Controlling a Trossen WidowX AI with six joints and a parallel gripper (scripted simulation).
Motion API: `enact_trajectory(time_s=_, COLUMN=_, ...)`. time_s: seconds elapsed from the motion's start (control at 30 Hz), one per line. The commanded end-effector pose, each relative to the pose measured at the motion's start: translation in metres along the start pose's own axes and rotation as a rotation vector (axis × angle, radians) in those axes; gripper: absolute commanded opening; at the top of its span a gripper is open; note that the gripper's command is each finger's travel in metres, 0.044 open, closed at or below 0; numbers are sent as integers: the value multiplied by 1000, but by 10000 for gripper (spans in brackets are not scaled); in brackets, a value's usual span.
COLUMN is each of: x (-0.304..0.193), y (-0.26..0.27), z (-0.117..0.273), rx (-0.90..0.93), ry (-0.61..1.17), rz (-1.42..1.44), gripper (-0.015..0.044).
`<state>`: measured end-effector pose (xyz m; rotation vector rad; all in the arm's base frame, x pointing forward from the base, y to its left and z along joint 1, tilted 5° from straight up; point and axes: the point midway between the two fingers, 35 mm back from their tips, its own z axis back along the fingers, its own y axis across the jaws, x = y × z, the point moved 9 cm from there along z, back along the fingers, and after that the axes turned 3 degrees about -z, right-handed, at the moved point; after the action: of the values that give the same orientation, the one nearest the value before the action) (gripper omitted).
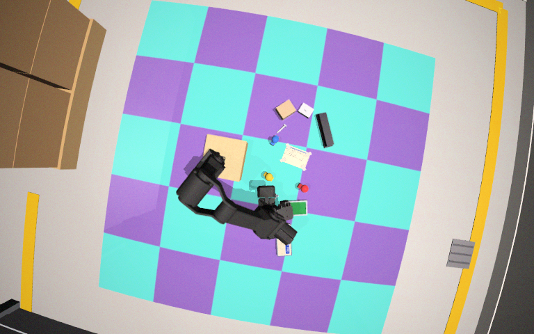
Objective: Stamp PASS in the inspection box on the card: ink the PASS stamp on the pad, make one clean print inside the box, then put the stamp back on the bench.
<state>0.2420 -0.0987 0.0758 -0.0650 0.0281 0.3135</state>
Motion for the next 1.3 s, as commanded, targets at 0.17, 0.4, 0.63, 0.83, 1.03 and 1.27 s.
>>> enact_trajectory(time_s=0.17, x=-3, y=2, z=-13, rx=0, ry=7, rz=5, gripper=0)
enact_trajectory(time_s=0.4, x=-2, y=1, z=-11, rx=2, ry=2, rz=0, gripper=131)
enact_trajectory(time_s=0.63, x=-2, y=1, z=-11, rx=2, ry=2, rz=0, gripper=254)
enact_trajectory(time_s=0.83, x=5, y=-3, z=64, rx=0, ry=4, rz=3, gripper=254)
enact_trajectory(time_s=1.03, x=0, y=1, z=107, rx=0, ry=6, rz=5, gripper=254)
enact_trajectory(time_s=1.27, x=0, y=1, z=107, rx=0, ry=6, rz=5, gripper=254)
